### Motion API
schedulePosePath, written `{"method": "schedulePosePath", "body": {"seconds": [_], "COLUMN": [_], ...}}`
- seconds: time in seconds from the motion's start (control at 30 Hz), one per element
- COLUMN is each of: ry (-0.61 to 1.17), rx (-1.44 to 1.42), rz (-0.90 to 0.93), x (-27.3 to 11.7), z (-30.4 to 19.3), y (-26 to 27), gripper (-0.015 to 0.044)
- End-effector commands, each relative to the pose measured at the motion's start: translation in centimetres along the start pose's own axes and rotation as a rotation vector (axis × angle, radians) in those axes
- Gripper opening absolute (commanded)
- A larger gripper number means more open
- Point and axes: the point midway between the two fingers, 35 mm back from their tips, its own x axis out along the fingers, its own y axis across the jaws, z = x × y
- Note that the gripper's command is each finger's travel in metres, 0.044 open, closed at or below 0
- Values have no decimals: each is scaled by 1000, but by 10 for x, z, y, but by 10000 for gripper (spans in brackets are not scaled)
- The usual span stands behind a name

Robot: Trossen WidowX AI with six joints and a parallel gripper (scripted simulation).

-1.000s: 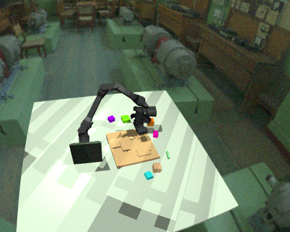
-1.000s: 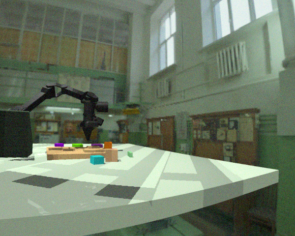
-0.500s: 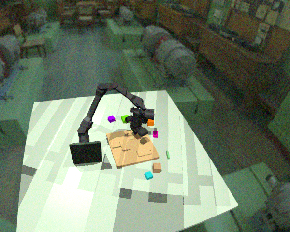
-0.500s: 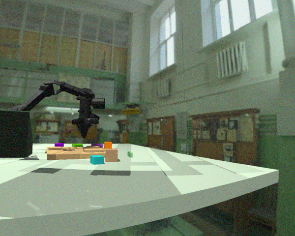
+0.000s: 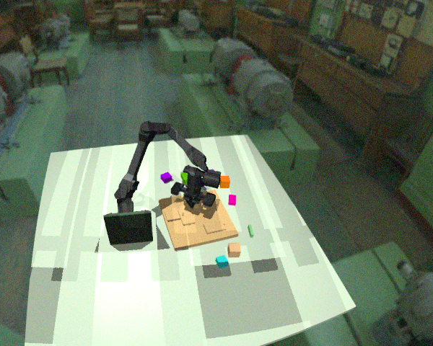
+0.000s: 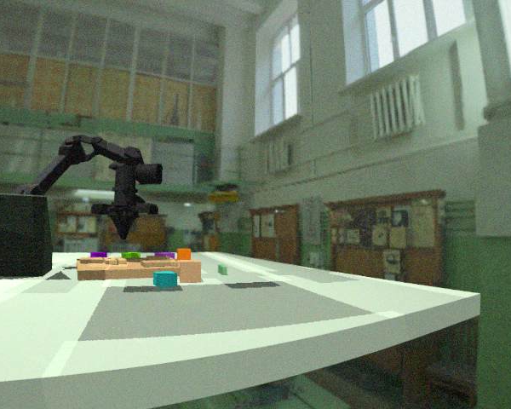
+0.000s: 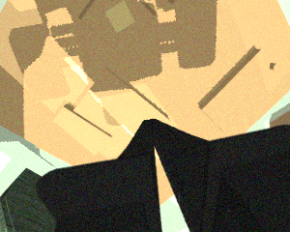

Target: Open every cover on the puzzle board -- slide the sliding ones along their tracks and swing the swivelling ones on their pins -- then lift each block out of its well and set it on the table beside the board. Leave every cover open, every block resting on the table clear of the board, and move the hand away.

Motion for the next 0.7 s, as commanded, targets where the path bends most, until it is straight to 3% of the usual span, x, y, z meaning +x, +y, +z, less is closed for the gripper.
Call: {"method": "schedulePosePath", "body": {"seconds": [0.0, 0.3, 0.67], "ry": [7, -8, -9], "rx": [-307, -699, -707], "rz": [4, 13, 13], "x": [0, 3, 3], "z": [-34, -70, -70], "y": [19, 49, 50], "gripper": [0, 0, 0]}}
